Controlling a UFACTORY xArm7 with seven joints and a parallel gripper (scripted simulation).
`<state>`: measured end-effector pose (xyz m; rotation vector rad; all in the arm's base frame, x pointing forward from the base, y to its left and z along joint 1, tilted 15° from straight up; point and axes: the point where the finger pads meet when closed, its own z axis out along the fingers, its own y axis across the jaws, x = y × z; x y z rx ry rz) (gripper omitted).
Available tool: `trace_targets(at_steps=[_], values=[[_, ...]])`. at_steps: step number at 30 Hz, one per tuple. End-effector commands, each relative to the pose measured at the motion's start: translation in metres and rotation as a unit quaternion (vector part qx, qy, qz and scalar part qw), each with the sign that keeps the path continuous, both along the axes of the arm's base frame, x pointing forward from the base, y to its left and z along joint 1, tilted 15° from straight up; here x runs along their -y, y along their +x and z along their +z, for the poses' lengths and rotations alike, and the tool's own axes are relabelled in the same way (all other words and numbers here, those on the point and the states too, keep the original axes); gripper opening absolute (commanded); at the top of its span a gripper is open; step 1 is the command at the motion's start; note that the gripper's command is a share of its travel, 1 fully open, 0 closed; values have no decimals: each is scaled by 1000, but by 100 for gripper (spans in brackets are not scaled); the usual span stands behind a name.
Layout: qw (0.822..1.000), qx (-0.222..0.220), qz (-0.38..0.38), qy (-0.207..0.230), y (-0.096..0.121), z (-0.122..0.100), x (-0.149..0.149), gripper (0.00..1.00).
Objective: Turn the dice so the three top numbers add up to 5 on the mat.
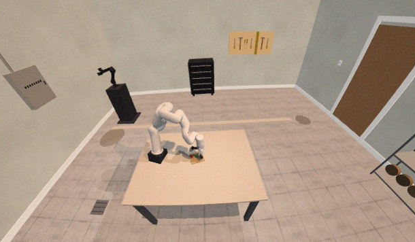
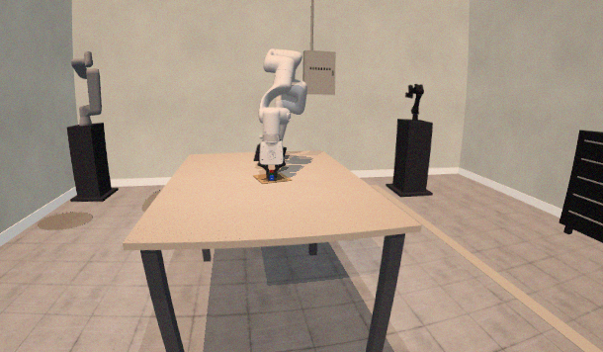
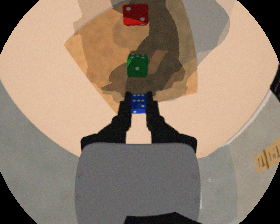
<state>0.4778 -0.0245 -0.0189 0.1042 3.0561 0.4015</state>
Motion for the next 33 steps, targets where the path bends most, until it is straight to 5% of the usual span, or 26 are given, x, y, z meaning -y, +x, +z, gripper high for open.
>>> trace_targets(at_steps=[1, 33], values=[[1000, 2, -1, -1, 2, 1, 1, 15], [1000, 2, -1, -1, 2, -2, 0, 15]])
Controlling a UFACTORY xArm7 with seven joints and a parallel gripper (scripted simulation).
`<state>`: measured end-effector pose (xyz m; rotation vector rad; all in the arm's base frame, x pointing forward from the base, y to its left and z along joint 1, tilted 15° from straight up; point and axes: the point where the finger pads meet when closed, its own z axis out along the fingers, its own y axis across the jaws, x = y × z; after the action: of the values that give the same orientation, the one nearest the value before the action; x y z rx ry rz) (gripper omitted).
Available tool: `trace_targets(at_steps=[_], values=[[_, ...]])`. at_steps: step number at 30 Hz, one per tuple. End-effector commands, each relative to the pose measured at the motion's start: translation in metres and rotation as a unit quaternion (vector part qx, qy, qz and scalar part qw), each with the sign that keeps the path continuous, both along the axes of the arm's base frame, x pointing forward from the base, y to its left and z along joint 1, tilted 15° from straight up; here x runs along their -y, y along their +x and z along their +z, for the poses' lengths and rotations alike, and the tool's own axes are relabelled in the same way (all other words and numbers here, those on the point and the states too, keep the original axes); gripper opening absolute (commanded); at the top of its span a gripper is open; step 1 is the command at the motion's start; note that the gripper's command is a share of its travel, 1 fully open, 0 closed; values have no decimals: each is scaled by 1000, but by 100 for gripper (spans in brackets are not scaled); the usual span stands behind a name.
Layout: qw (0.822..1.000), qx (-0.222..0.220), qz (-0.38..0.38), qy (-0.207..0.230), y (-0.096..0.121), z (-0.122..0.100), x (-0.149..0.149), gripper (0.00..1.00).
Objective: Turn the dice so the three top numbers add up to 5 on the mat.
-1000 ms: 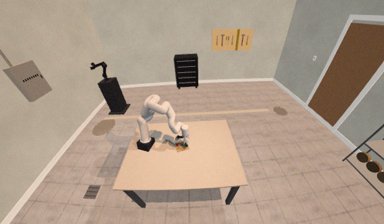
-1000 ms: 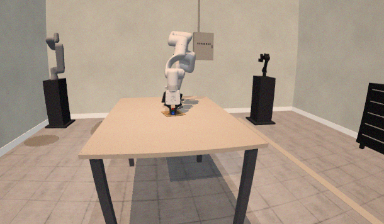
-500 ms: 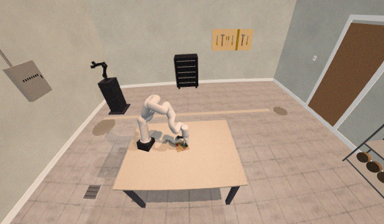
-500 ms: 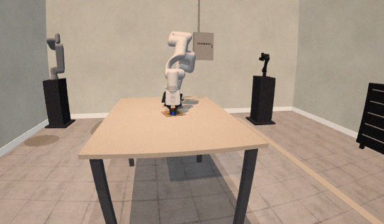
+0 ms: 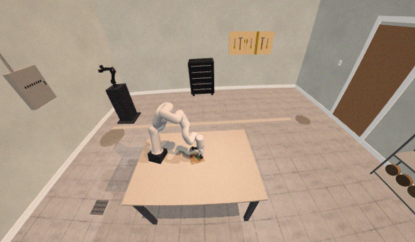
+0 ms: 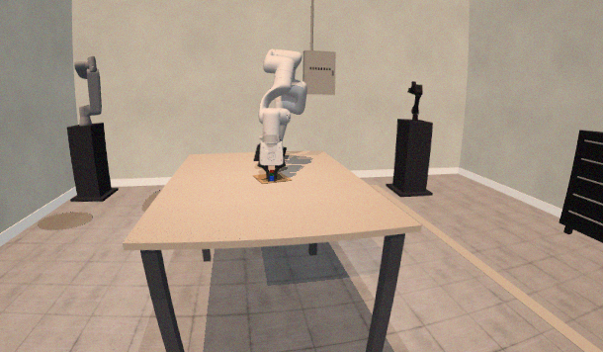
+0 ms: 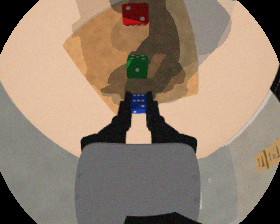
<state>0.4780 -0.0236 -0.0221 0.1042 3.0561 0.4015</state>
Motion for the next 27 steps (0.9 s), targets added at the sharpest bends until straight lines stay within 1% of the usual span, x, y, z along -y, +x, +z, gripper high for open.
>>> trace_targets(at_steps=[1, 22, 23, 25, 26, 27], values=[[1000, 2, -1, -1, 1, 1, 1, 15], [1000, 2, -1, -1, 1, 1, 1, 15], [1000, 2, -1, -1, 1, 1, 1, 19], [1000, 2, -1, -1, 1, 1, 1, 19], [1000, 2, -1, -1, 1, 1, 1, 23], [1000, 2, -1, -1, 1, 1, 1, 23]])
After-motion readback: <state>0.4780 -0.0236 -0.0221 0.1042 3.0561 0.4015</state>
